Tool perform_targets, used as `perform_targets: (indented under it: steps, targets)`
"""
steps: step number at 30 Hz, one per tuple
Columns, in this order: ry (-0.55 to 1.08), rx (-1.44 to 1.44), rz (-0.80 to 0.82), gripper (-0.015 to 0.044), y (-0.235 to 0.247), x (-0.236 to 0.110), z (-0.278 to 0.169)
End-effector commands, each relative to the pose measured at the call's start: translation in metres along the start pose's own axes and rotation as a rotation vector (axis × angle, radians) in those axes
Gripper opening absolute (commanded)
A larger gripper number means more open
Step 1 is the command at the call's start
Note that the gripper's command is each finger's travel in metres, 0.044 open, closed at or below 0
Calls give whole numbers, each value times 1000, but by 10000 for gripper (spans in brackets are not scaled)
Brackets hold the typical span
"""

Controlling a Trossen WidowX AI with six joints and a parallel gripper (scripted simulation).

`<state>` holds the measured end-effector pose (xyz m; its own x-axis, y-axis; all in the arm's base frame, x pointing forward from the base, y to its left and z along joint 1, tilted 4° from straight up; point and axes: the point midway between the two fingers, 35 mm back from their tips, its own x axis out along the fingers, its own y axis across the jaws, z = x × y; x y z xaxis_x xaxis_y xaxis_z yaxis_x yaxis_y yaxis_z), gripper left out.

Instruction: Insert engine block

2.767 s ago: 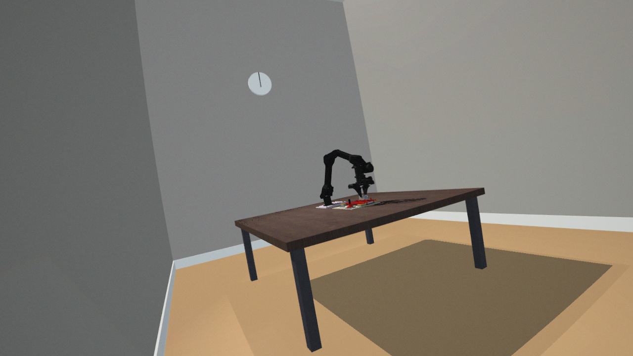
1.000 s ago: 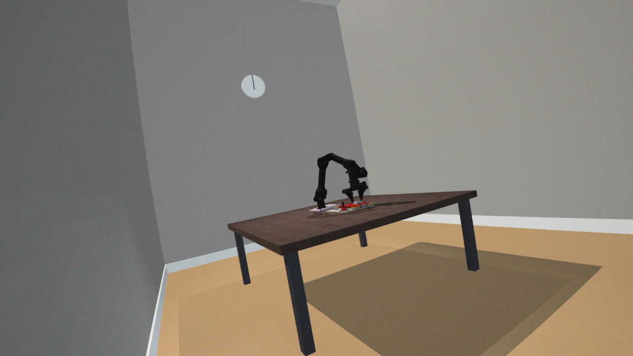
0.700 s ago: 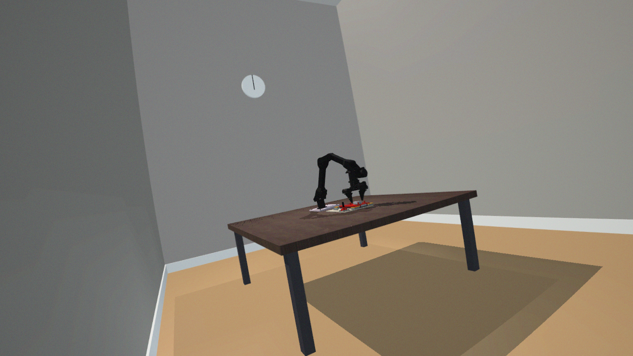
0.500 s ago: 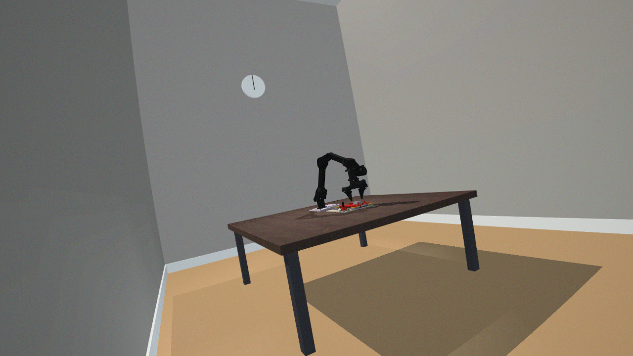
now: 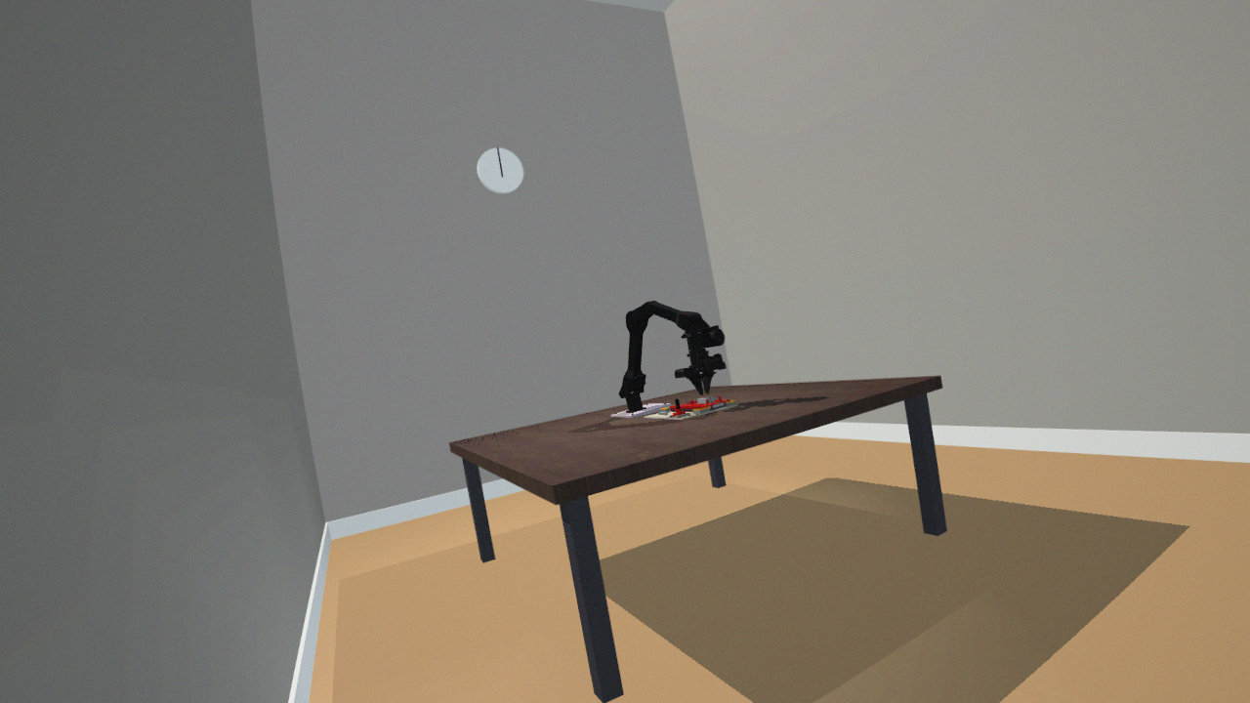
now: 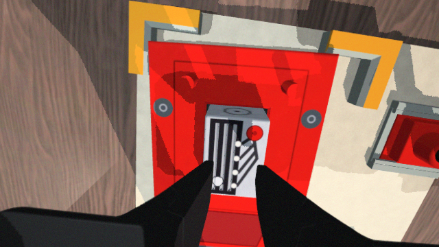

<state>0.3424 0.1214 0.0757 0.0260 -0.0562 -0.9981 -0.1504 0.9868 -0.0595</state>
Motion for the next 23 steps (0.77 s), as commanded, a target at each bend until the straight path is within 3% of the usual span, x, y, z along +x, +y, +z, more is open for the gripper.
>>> perform_targets:
  steps: [1,2,19,23]
  targets:
    - [2,5,1,20,0,0,0]
    - [2,5,1,0,0,0,0]
    - [2,5,1,0,0,0,0]
    - [2,5,1,105,0,0,0]
